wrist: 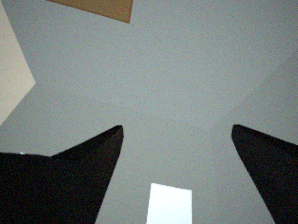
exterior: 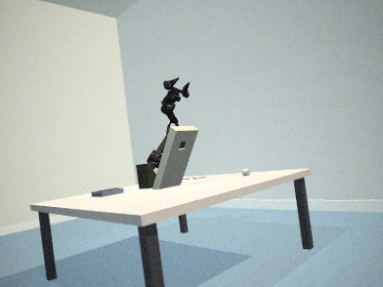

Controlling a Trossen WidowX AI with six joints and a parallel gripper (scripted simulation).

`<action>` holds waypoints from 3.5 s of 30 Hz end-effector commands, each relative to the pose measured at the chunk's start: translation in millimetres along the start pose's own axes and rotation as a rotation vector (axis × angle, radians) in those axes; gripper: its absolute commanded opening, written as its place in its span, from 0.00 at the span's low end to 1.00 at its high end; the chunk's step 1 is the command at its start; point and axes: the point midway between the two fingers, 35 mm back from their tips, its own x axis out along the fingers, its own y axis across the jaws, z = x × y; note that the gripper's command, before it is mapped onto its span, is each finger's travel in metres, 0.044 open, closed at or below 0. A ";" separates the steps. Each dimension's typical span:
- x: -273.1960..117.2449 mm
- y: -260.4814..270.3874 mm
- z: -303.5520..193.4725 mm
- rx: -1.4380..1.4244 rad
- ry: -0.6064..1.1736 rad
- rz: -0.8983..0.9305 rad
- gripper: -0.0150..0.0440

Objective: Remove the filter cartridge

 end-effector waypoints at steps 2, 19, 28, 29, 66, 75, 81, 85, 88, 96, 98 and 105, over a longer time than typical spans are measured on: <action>-1.6 6.2 9.2 0.079 -0.038 0.021 0.84; -142.3 50.9 211.2 2.170 -0.433 1.102 0.43; -216.1 5.6 248.8 2.996 -0.046 1.947 0.43; -217.5 4.4 249.1 3.011 -0.030 1.970 0.43; -201.9 -2.5 281.2 3.002 -0.025 1.976 0.43; -195.4 -8.0 292.9 3.009 -0.030 1.970 0.43; -193.4 -10.8 297.4 3.014 -0.034 1.967 0.43; -193.5 -10.5 297.5 3.014 -0.034 1.967 0.43; -193.4 -10.3 297.5 3.014 -0.034 1.967 0.43; -192.8 -9.8 297.4 3.014 -0.034 1.967 0.43; -192.7 -9.8 297.3 3.014 -0.034 1.967 0.43; -191.5 -10.6 299.9 3.014 -0.034 1.967 0.43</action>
